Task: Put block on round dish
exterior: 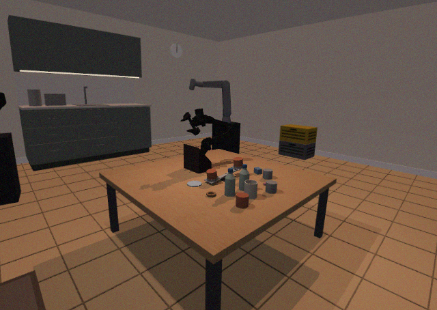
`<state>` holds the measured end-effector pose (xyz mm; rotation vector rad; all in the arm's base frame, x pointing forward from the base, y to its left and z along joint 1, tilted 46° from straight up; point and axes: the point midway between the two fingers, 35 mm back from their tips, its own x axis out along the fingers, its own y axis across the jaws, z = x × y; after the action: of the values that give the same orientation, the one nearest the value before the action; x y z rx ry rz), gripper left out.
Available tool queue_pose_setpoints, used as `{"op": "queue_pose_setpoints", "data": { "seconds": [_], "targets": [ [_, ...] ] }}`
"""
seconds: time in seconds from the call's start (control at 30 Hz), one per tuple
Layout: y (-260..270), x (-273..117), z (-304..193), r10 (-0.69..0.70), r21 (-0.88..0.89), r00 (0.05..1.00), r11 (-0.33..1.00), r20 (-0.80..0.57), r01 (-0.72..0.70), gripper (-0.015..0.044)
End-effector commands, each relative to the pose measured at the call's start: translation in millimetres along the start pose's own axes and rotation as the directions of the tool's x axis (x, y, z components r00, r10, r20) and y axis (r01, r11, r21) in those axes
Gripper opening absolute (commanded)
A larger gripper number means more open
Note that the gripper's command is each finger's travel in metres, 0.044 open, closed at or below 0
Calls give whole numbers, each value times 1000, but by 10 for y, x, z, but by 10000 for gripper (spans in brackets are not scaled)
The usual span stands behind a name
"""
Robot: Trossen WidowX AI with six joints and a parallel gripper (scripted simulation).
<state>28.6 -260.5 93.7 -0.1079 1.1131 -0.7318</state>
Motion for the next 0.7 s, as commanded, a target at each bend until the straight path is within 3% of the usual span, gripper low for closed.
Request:
{"op": "queue_pose_setpoints", "data": {
  "seconds": [0.0,0.3,0.67],
  "targets": [
    [254,43,141,133,-8,990,991,43,-133,440],
    [844,21,389,421,-33,901,907,106,-420,440],
    [1513,-215,604,717,-42,685,695,129,-718,440]
  ]
}}
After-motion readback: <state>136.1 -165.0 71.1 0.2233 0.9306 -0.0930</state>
